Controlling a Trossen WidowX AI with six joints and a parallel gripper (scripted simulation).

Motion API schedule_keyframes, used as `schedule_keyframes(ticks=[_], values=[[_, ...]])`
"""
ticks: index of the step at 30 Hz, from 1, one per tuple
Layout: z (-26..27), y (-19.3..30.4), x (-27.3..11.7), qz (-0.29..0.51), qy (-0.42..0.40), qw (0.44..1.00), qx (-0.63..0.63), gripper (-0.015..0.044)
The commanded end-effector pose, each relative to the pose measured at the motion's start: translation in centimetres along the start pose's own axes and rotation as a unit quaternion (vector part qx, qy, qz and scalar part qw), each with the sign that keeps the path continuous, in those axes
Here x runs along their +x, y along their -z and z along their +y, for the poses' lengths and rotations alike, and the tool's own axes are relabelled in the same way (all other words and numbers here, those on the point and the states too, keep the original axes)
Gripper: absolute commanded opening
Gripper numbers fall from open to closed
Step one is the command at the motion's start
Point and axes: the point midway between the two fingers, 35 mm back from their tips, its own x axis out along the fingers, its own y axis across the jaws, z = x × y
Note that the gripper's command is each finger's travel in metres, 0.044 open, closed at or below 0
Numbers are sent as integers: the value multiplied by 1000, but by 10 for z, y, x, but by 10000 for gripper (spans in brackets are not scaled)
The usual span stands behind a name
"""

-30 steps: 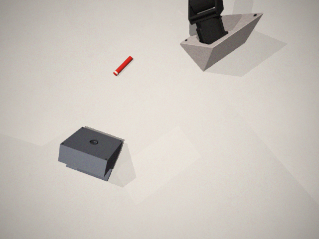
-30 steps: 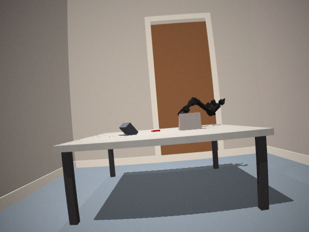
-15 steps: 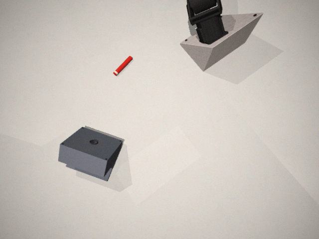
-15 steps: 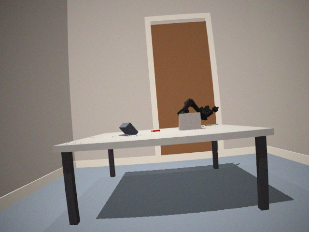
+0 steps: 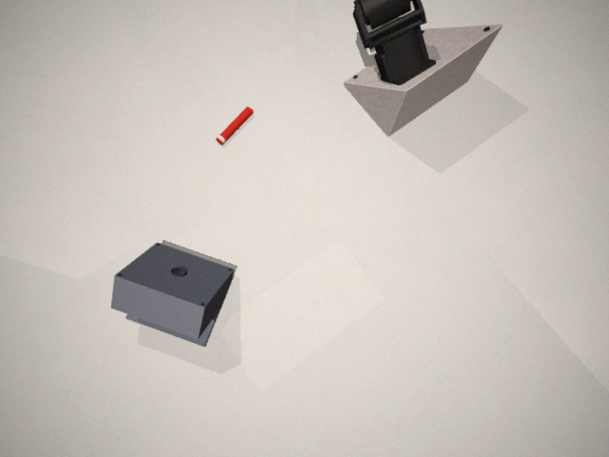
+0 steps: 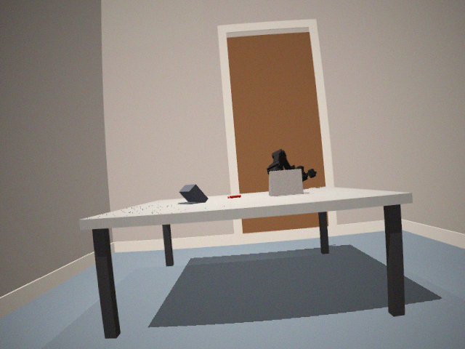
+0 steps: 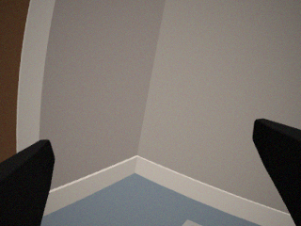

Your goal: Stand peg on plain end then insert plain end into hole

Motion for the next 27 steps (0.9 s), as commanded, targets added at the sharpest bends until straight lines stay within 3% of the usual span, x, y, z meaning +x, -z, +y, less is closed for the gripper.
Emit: schedule_keyframes(ticks=[1,27], values=[[33,0,-18,25,-28,999,18,440],[186,-3,-149,166,-177,966,85,440]])
